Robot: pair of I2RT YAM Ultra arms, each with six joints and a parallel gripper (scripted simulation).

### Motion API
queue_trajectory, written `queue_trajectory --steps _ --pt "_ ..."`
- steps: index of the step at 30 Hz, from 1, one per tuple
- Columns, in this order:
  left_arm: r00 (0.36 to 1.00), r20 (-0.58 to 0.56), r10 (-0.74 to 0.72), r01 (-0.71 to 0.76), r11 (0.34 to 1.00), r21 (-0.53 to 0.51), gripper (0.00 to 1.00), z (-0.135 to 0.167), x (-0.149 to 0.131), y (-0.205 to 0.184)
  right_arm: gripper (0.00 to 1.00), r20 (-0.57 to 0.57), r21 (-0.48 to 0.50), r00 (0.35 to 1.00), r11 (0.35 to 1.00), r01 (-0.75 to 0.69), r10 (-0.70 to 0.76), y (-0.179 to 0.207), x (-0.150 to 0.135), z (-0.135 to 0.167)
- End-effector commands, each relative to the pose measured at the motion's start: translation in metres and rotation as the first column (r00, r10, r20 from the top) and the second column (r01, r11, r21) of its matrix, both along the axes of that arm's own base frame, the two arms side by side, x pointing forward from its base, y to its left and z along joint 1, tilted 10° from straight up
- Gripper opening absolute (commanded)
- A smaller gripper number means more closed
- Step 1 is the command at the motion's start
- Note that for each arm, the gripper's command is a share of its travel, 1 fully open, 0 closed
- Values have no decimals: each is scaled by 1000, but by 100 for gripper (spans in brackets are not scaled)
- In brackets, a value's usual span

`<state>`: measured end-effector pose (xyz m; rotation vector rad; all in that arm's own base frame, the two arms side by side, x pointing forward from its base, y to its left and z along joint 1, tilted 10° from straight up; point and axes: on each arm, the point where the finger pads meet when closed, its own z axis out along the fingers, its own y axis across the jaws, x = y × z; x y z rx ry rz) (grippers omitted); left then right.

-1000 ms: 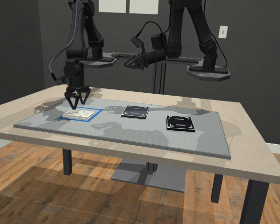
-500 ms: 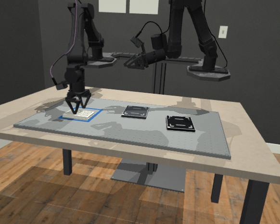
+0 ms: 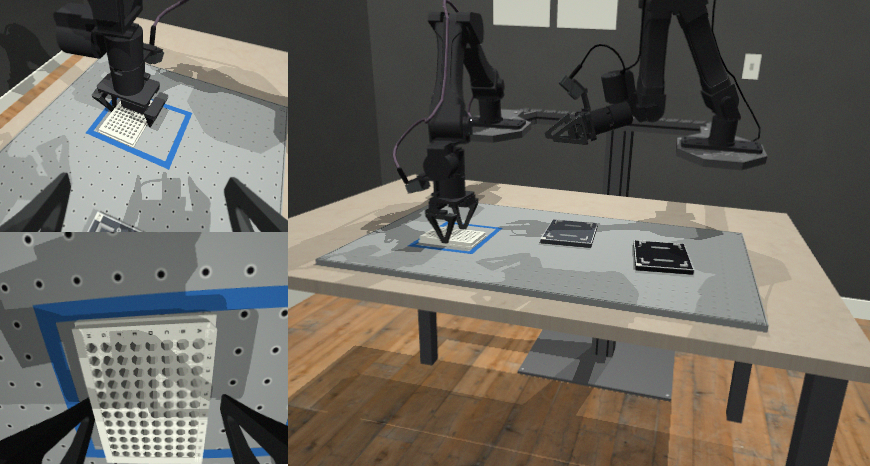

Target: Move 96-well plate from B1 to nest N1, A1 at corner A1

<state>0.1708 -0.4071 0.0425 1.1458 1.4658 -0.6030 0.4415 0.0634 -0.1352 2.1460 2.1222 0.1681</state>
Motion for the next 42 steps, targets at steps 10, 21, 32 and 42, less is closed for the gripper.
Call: queue_trajectory --steps 10,21,32,42 --pt "1000 -7 -7 7 1000 -16 100 5 -2 2 91 16 -5 1000 1000 6 -6 -5 8 2" --pt "1000 -7 -7 7 1000 -16 100 5 -2 2 79 21 -3 1000 1000 8 -8 -1 6 4" --pt "1000 -7 -7 7 1000 -16 100 5 -2 2 79 1 -14 1000 1000 6 -6 0 -10 48" --pt "998 -52 19 -17 999 33 100 -8 7 13 79 -8 -17 1000 1000 2 -2 0 -13 51"
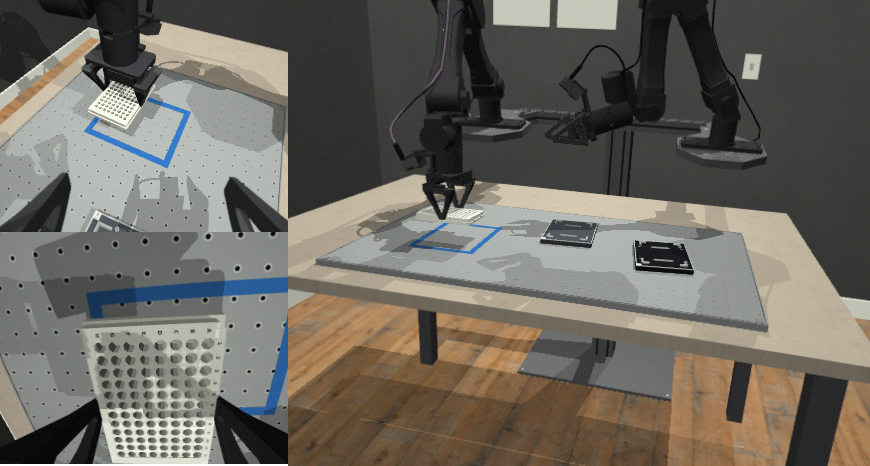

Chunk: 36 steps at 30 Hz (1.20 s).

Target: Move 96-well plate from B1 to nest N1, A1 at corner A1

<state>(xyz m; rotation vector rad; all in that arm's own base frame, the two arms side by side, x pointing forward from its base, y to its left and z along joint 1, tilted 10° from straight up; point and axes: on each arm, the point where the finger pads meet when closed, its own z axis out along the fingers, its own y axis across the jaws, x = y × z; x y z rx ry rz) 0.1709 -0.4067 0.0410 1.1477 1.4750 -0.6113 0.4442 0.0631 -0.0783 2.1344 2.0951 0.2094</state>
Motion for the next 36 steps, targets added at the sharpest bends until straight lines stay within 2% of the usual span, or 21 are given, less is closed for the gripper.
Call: queue_trajectory --steps 1,4,6,9,11,15,18,21,26,28,32,36 --pt "998 -51 38 -36 998 42 100 -9 13 17 79 -46 -19 999 1000 -5 4 0 -16 -6" --pt "988 -92 125 -117 990 85 100 -17 43 40 79 -46 -19 999 1000 -5 4 0 -16 -6" --pt "966 -125 226 -212 971 114 100 -20 76 68 79 -41 -23 999 999 -27 26 1 -14 -9" --pt "927 -157 340 -321 937 135 100 -20 110 104 79 -10 -41 993 992 -121 121 10 -10 -4" --pt "927 -157 340 -321 937 135 100 -20 110 104 79 -10 -41 993 992 -121 121 10 -10 -4" --pt "838 -185 513 -492 857 150 100 -17 158 167 79 -16 -83 943 940 -332 331 40 -23 -4" --pt "781 -200 592 -571 806 156 100 -15 176 202 79 -37 -107 880 873 -475 474 65 -37 -7" --pt "737 -216 640 -617 768 169 100 -16 185 226 79 -58 -128 803 793 -595 593 87 -49 -10" --pt "653 -246 717 -692 696 193 100 -18 196 268 79 -114 -150 622 606 -781 774 125 -71 -15" --pt "653 -246 717 -692 696 193 100 -18 196 268 79 -114 -150 622 606 -781 774 125 -71 -15" --pt "562 -275 780 -755 619 215 100 -20 201 309 79 -168 -157 414 390 -907 895 162 -92 -21" --pt "485 -295 823 -800 554 231 100 -21 202 341 79 -201 -158 247 217 -963 948 190 -107 -24"
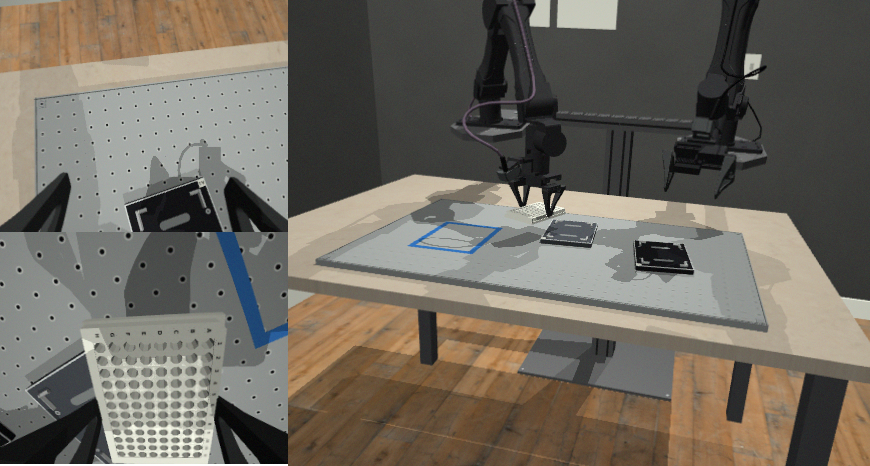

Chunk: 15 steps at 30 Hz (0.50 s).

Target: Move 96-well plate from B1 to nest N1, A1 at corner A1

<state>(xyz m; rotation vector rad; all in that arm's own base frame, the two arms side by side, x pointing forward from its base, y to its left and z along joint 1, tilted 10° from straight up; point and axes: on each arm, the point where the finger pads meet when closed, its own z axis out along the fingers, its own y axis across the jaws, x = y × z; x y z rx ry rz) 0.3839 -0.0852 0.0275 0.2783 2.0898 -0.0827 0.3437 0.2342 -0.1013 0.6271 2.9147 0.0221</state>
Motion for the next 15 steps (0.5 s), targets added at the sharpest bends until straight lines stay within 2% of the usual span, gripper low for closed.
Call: queue_trajectory --steps 1,7,15 --pt "995 -73 62 -64 998 -15 100 -8 -11 28 79 -16 -57 974 972 -226 226 26 -10 -2" --pt "976 -103 192 -195 980 -28 100 -8 -15 76 79 -34 -87 895 891 -446 445 67 -30 -5" --pt "969 -83 233 -237 971 -30 100 -2 -13 93 79 -13 -81 879 876 -476 477 86 -33 -6"
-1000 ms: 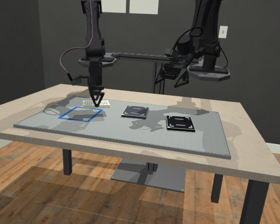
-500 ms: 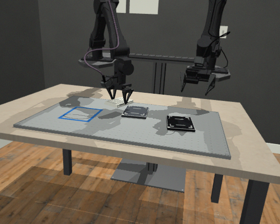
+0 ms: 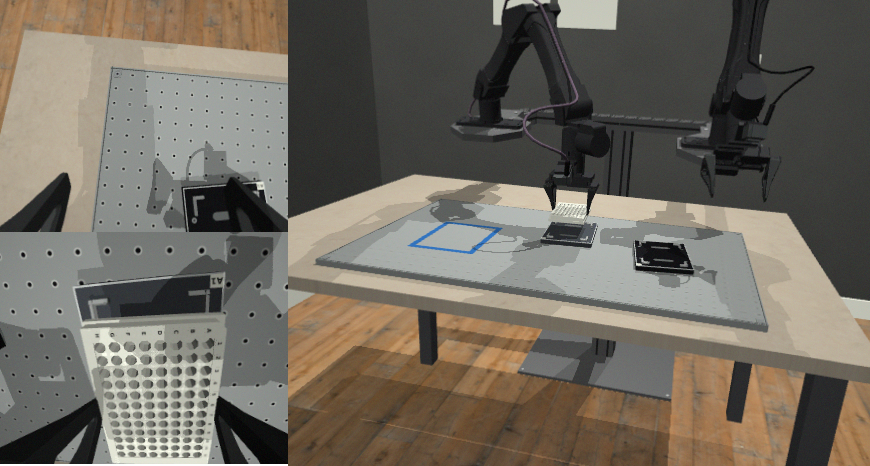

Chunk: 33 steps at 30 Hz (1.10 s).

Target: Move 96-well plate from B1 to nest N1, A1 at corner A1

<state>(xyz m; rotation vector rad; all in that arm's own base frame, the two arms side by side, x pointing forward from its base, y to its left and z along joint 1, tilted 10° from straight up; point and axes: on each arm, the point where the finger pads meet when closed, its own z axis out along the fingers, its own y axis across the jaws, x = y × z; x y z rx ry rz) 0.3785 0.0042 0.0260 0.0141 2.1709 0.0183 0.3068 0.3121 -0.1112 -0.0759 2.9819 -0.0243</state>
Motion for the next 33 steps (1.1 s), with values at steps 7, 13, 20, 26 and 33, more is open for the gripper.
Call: queue_trajectory --steps 7,13,20,26,33 --pt "1000 -11 5 -5 1000 -12 100 -1 -8 3 79 35 23 999 999 -33 32 14 13 1" --pt "1000 -11 7 -7 1000 -11 100 -1 -8 4 79 2 -12 1000 1000 -23 23 4 8 -10" --pt "1000 -11 7 -7 1000 -11 100 -1 -8 4 79 15 1 1000 1000 -26 26 8 10 -6" --pt "1000 -11 7 -7 1000 -11 100 -1 -8 4 79 32 14 999 1000 -25 25 12 16 -3" --pt "1000 -11 7 -7 1000 -11 100 -1 -8 4 79 32 14 999 1000 -25 25 12 16 -3"
